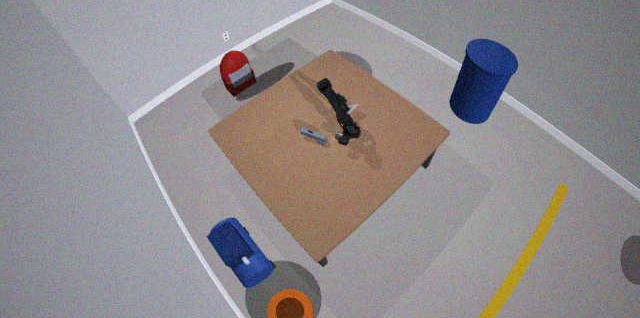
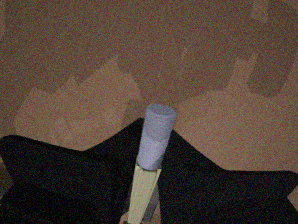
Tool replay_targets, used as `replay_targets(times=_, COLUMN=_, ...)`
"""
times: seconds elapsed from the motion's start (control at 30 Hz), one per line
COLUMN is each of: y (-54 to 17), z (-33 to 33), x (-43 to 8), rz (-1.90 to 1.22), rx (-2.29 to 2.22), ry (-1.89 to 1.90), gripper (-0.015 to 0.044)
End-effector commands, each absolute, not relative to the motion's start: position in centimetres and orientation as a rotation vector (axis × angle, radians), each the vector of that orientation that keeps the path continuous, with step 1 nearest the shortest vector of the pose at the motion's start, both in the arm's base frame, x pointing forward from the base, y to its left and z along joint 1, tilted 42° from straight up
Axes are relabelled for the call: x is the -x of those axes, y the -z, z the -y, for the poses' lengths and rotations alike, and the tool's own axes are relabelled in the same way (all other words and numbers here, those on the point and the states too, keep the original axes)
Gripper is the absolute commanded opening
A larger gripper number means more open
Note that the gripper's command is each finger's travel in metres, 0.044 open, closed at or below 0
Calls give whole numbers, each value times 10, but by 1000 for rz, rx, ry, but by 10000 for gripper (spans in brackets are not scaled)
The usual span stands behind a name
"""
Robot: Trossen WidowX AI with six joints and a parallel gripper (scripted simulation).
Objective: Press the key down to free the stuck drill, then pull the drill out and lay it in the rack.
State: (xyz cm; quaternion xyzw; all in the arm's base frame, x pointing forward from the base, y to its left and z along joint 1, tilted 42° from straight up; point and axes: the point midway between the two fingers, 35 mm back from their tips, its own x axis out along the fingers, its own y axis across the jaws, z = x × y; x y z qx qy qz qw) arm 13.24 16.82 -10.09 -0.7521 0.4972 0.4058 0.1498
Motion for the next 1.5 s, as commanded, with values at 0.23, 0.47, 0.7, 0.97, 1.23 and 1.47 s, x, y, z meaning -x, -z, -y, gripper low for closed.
replay_targets(times=0.23, y=106, z=-158, x=-132, rz=-1435, rx=2173, ry=-1168, gripper=0)
replay_targets(times=0.47, y=106, z=-157, x=-132, rz=-1435, rx=2173, ry=-1168, gripper=0)
replay_targets(times=0.7, y=106, z=-156, x=-132, rz=-1435, rx=2173, ry=-1167, gripper=0)
replay_targets(times=0.97, y=106, z=-155, x=-132, rz=-1435, rx=2173, ry=-1167, gripper=0)
replay_targets(times=1.23, y=106, z=-155, x=-132, rz=-1435, rx=2173, ry=-1167, gripper=0)
replay_targets(times=1.47, y=106, z=-154, x=-132, rz=-1435, rx=2173, ry=-1167, gripper=0)
